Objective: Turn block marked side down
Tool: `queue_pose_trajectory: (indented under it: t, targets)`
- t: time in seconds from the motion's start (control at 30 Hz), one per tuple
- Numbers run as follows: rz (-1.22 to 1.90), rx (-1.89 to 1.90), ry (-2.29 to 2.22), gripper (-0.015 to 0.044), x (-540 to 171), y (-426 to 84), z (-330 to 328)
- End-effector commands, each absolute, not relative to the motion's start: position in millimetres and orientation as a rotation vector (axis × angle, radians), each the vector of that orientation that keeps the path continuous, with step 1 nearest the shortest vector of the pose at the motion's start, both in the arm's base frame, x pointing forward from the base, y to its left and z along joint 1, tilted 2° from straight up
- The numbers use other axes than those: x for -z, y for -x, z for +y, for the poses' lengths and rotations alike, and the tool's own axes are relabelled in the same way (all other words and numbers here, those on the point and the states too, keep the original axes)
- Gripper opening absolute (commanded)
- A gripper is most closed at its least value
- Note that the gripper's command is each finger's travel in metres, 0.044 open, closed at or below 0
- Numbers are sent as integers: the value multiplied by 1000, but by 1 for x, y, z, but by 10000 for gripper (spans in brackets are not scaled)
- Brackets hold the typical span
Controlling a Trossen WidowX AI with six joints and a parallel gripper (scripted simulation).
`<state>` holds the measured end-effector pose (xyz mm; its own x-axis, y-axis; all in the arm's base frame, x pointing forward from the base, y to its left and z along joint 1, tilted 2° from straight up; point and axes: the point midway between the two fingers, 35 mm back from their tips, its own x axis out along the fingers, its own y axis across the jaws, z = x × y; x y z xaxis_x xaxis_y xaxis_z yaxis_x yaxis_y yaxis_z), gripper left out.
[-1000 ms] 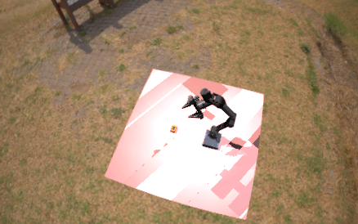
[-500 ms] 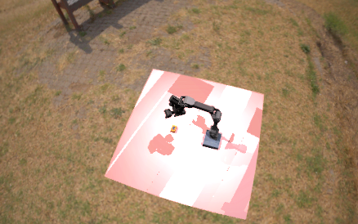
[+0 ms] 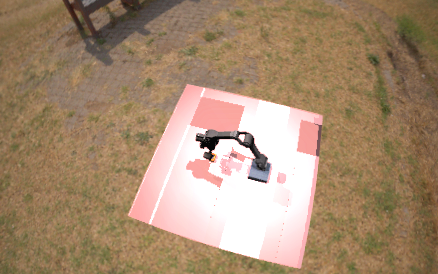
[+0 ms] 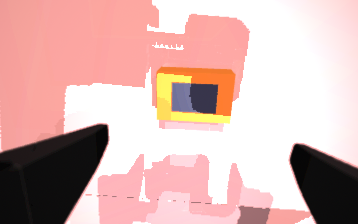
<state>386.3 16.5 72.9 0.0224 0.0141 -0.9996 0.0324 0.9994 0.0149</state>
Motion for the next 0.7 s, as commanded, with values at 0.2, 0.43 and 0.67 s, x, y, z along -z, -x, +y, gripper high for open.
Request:
queue_pose_trajectory:
  t: [0.2, 0.43, 0.67]
  targets:
    - [1572, -12, 25, 440, -31, -385, 18]
    - [1572, -12, 25, 440, -26, -385, 18]
    - [1572, -12, 25, 440, -13, -386, 19]
